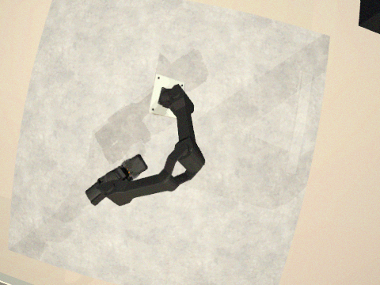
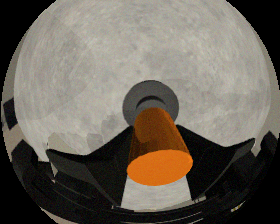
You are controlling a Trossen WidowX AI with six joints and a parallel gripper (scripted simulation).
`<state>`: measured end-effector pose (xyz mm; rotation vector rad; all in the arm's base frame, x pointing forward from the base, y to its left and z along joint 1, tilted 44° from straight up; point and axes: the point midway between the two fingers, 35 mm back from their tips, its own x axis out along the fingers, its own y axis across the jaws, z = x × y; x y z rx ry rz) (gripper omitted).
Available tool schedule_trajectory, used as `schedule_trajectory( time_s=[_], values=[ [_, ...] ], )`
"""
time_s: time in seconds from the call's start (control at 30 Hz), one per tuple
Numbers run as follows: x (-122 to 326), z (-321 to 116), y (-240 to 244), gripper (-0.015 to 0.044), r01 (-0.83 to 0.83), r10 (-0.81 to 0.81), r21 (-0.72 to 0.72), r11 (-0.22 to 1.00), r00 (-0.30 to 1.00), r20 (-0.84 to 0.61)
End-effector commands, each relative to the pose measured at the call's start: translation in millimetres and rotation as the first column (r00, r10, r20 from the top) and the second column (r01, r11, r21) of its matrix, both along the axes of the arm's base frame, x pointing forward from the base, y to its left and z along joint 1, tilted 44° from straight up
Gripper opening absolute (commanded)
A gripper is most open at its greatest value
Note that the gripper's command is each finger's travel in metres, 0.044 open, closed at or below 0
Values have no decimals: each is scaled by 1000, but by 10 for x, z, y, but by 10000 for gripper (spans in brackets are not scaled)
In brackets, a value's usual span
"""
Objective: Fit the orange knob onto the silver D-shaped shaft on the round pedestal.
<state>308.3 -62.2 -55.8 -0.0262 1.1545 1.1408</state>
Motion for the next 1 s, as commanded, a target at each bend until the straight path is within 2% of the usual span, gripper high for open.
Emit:
schedule_trajectory(
  time_s=[0.0, 0.97],
  values=[
    [21, 9, -22, 0, -10, 10, -5, 1000, 1000, 17],
    [7, 19, -11, 0, -10, 10, -5, 1000, 1000, 17]
  ],
)
